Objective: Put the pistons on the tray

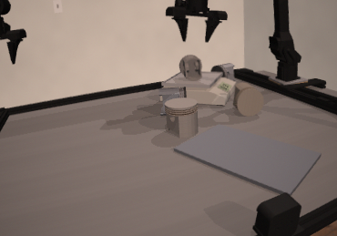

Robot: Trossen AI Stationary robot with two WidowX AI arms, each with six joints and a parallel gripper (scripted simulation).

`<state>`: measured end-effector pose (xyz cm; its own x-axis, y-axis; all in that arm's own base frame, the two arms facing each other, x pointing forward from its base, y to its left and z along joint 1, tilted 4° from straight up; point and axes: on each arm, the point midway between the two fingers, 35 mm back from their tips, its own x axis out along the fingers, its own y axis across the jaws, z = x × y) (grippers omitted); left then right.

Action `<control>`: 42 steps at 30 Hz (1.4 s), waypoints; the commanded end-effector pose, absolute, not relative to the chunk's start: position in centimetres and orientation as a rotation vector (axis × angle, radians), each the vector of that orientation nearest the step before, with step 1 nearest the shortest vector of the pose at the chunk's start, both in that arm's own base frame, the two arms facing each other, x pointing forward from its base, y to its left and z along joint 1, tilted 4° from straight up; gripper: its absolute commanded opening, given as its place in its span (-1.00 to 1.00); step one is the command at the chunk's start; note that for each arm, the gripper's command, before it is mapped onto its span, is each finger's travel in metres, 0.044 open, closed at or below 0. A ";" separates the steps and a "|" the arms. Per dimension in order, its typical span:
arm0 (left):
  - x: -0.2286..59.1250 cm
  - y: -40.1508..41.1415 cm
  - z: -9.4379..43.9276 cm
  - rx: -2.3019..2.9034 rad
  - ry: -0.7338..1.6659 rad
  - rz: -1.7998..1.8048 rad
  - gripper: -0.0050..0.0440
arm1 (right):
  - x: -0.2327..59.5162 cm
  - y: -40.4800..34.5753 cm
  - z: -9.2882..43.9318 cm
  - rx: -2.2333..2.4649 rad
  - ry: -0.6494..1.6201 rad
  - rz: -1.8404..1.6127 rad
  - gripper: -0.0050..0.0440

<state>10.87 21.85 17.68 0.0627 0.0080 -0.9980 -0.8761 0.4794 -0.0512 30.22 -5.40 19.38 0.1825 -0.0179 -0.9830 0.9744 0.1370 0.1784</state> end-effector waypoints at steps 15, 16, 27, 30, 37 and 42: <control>10.9 21.8 17.7 -0.848 1.346 0.803 1.00 | 30.4 -5.4 19.3 0.836 1.294 -0.715 0.75; 10.9 21.8 17.7 -0.848 1.346 0.803 1.00 | 30.4 -5.4 19.3 0.814 1.303 -0.697 0.75; 10.9 21.8 17.7 -0.848 1.346 0.803 1.00 | 30.4 -5.4 19.3 0.573 1.393 -0.499 0.75; 10.9 21.8 17.7 -0.848 1.346 0.803 1.00 | 30.4 -5.4 19.3 0.551 1.400 -0.481 0.75; 10.9 21.8 17.7 -0.848 1.346 0.803 1.00 | 30.4 -5.4 19.3 0.396 1.443 -0.352 0.75; 10.9 21.8 17.7 -0.848 1.346 0.803 1.00 | 30.4 -5.4 19.3 0.284 1.468 -0.260 0.75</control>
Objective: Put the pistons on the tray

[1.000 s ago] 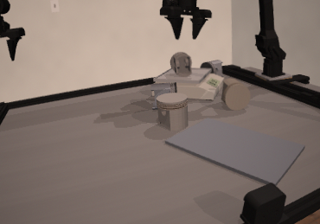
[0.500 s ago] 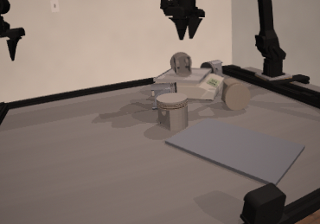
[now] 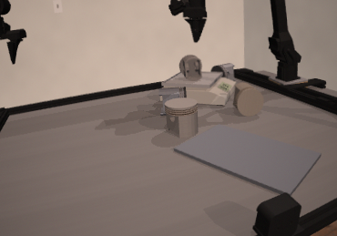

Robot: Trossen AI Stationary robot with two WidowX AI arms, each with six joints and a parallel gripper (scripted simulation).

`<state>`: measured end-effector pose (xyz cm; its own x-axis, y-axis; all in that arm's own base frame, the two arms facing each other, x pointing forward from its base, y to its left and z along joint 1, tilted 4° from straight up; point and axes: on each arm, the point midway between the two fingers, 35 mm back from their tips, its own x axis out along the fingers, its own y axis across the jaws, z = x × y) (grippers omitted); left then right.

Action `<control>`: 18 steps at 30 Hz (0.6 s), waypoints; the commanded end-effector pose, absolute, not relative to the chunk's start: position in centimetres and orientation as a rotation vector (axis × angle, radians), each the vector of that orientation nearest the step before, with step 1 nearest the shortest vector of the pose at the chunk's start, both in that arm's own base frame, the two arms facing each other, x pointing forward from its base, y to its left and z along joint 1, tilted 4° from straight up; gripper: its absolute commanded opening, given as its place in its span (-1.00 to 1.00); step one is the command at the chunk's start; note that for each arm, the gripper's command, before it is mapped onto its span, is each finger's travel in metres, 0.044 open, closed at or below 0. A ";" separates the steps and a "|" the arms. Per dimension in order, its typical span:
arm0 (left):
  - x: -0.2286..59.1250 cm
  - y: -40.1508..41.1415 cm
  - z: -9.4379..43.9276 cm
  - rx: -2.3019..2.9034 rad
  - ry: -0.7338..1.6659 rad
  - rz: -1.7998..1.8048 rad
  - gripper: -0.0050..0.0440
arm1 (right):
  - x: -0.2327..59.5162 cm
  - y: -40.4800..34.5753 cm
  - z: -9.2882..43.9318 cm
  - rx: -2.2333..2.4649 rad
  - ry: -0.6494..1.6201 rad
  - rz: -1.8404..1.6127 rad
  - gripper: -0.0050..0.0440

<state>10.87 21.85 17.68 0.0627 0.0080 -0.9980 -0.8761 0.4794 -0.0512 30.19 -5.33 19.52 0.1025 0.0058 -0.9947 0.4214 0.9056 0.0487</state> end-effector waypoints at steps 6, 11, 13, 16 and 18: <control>10.9 21.8 17.7 -0.848 1.346 0.803 1.00 | 30.4 -5.4 19.3 0.195 1.485 -0.186 0.75; 10.9 21.8 17.7 -0.848 1.346 0.803 1.00 | 29.4 -5.4 19.2 0.143 1.496 -0.145 0.75; 10.9 21.8 17.7 -0.848 1.346 0.803 1.00 | 28.4 -5.4 19.1 0.143 1.496 -0.145 0.75; 10.9 21.8 17.7 -0.848 1.346 0.803 1.00 | 27.4 -5.4 19.0 0.144 1.496 -0.145 0.75; 10.9 21.8 17.7 -0.848 1.346 0.803 1.00 | 27.1 -5.0 18.8 0.157 1.480 -0.166 0.75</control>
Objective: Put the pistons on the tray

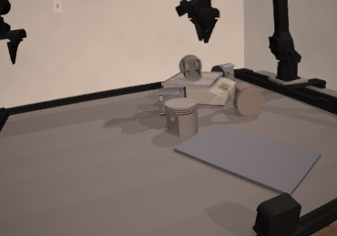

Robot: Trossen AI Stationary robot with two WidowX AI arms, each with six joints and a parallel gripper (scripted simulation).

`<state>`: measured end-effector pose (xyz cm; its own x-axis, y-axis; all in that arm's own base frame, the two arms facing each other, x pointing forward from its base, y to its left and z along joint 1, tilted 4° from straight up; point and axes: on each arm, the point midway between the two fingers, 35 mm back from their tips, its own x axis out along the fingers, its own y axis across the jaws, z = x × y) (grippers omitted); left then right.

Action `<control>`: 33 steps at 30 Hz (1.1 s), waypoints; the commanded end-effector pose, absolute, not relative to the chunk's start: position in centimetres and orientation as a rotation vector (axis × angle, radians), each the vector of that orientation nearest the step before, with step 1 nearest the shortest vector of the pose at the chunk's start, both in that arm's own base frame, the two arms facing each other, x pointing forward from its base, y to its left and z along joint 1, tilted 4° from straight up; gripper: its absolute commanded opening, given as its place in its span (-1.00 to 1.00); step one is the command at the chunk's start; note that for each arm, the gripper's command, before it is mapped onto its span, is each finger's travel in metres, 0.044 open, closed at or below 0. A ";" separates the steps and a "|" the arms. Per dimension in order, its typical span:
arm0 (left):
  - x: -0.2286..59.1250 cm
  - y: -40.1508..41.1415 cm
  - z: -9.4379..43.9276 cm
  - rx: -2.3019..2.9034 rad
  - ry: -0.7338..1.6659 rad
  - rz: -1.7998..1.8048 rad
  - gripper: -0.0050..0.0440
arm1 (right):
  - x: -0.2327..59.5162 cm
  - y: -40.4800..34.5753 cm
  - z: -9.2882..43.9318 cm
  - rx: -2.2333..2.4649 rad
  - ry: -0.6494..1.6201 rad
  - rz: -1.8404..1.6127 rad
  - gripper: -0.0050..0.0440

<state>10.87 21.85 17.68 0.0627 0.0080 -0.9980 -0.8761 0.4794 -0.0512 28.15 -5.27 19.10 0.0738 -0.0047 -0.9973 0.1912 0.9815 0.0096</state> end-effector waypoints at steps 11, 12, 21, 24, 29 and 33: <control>10.9 21.8 17.7 -0.848 1.346 0.803 1.00 | 24.4 -2.1 16.6 0.268 1.327 -0.341 0.75; 10.9 21.8 17.7 -0.848 1.346 0.803 1.00 | 24.1 -1.8 16.4 0.280 1.309 -0.360 0.75; 10.9 21.8 17.7 -0.848 1.346 0.803 1.00 | 22.0 0.5 14.8 0.363 1.182 -0.491 0.75; 10.9 21.8 17.7 -0.848 1.346 0.803 1.00 | 21.3 1.3 14.2 0.397 1.126 -0.546 0.75; 10.9 21.8 17.7 -0.848 1.346 0.803 1.00 | 21.2 1.3 14.0 0.431 1.069 -0.601 0.75; 10.9 21.8 17.7 -0.848 1.346 0.803 1.00 | 21.1 1.3 13.8 0.433 1.066 -0.606 0.75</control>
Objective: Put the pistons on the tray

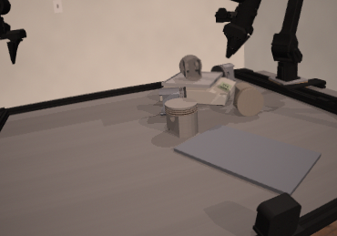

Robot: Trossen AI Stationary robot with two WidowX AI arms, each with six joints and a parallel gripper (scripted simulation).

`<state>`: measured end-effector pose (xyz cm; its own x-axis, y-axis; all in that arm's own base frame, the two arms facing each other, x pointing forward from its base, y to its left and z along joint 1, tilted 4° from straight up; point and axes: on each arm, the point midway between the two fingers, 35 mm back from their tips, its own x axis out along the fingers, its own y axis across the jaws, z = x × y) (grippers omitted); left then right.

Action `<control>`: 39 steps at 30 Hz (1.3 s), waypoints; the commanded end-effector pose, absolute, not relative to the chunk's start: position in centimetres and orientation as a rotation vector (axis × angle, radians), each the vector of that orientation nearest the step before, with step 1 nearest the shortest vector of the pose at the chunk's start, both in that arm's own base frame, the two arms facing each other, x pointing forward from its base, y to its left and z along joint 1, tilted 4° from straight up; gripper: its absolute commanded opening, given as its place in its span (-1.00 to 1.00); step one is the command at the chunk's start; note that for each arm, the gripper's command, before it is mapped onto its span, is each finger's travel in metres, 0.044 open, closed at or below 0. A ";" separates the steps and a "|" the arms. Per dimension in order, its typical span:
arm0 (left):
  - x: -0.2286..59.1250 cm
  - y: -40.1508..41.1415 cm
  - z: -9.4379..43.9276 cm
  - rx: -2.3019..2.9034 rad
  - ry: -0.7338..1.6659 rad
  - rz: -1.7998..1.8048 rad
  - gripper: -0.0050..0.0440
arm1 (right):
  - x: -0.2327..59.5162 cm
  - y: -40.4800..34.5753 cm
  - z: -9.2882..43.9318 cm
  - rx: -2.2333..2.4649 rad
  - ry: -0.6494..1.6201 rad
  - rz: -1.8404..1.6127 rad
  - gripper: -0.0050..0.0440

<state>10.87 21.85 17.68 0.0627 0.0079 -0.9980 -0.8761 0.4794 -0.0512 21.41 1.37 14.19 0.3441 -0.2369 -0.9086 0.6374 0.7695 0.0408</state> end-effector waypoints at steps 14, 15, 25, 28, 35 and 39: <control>10.9 21.8 17.7 -0.848 1.346 0.803 1.00 | 21.1 1.2 13.6 0.424 1.083 -0.598 0.75; 10.9 21.8 17.7 -0.848 1.346 0.803 1.00 | 21.2 1.2 13.6 0.424 1.084 -0.597 0.75; 10.9 21.8 17.7 -0.848 1.346 0.803 1.00 | 21.3 1.3 13.7 0.424 1.090 -0.591 0.75; 10.9 21.8 17.7 -0.848 1.346 0.803 1.00 | 21.3 1.3 13.7 0.425 1.090 -0.589 0.75; 10.9 21.8 17.7 -0.848 1.346 0.803 1.00 | 21.3 1.4 13.8 0.426 1.090 -0.587 0.75; 10.9 21.8 17.7 -0.848 1.346 0.803 1.00 | 21.3 1.4 13.8 0.426 1.090 -0.587 0.75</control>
<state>10.87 21.85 17.68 0.0627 0.0079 -0.9980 -0.8761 0.4795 -0.0512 21.31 1.29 13.82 0.3384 -0.2367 -0.9107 0.6360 0.7709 0.0359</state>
